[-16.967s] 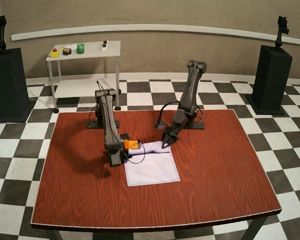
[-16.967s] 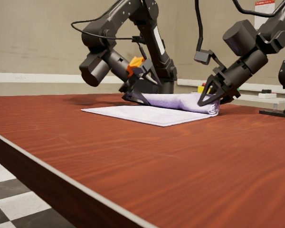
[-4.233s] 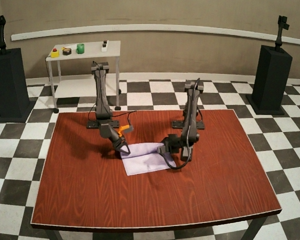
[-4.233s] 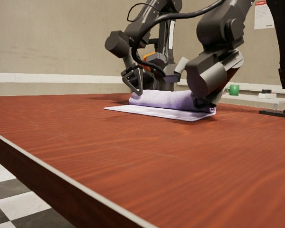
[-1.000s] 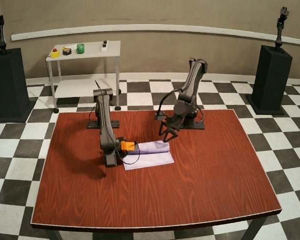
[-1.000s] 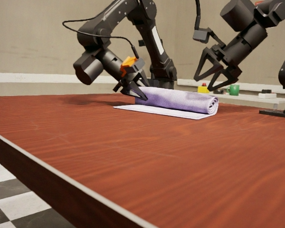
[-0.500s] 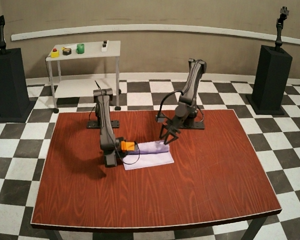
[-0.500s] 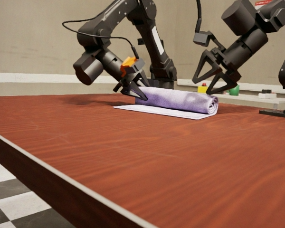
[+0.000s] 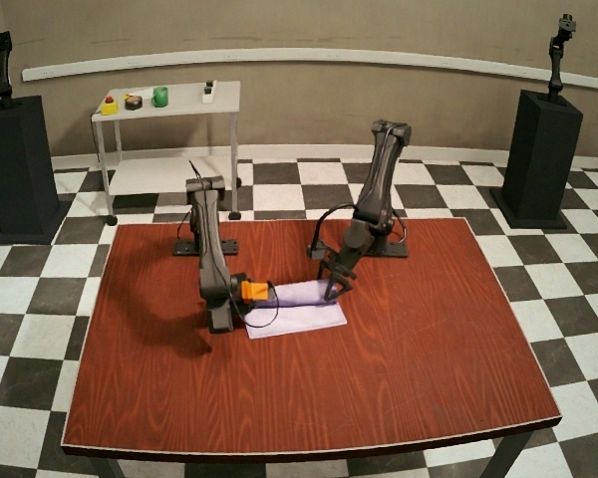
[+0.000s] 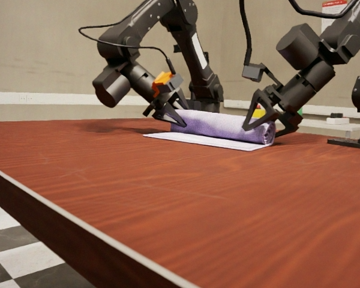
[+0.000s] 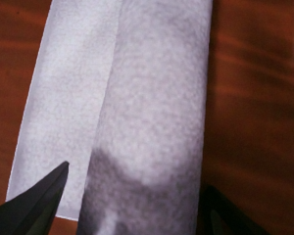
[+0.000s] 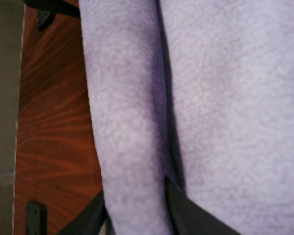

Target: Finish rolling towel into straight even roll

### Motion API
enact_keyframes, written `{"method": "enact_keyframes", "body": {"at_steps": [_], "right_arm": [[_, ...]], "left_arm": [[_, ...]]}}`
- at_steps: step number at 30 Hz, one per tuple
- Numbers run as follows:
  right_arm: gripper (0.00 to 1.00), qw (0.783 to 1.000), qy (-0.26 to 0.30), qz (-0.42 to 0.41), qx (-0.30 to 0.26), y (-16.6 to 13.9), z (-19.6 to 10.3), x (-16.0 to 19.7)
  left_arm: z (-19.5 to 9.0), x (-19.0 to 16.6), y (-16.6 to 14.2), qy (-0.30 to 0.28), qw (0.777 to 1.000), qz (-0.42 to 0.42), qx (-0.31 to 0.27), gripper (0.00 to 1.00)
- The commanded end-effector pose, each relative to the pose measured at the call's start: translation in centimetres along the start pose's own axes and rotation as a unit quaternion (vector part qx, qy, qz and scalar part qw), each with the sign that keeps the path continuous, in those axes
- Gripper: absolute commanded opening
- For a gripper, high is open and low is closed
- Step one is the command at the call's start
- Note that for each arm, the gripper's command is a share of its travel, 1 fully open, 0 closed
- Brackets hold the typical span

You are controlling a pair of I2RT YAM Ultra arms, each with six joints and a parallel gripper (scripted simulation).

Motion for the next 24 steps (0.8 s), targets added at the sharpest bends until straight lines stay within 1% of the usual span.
{"method": "enact_keyframes", "body": {"at_steps": [1,2,5,7,14,22,24], "right_arm": [[0.31,1.000,0.000,-0.004,0.010,-0.11,0.45,-0.77],[0.31,1.000,0.000,-0.004,0.010,-0.11,0.45,-0.77],[0.31,1.000,0.000,-0.004,0.010,-0.11,0.45,-0.77],[0.31,1.000,0.000,-0.004,0.010,-0.11,0.45,-0.77],[0.31,1.000,0.000,-0.004,0.010,-0.11,0.45,-0.77],[0.31,1.000,0.000,-0.004,0.010,-0.11,0.45,-0.77],[0.31,1.000,0.000,-0.004,0.010,-0.11,0.45,-0.77]], "left_arm": [[0.38,1.30,1.25,0.019,1.000,0.007,-0.015,0.98],[0.35,1.42,1.35,0.019,1.000,0.007,-0.015,0.98],[0.35,1.42,1.35,0.019,1.000,0.007,-0.015,0.85],[0.35,1.42,1.35,0.019,1.000,0.007,-0.015,0.85],[0.35,1.42,1.35,0.019,1.000,0.007,-0.015,0.55],[0.35,1.42,1.35,0.019,1.000,0.007,-0.015,0.47],[0.35,1.42,1.35,0.019,1.000,0.007,-0.015,0.47]]}}
Point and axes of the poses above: on each arm, the point where the finger pads meet when closed, its own z axis out along the fingers, its own x axis across the jaws, y = z × x, the point moved 8 cm from there along -z, back along the fingers, and after that the axes turned 1 degree about -z, right-handed, at the moved point
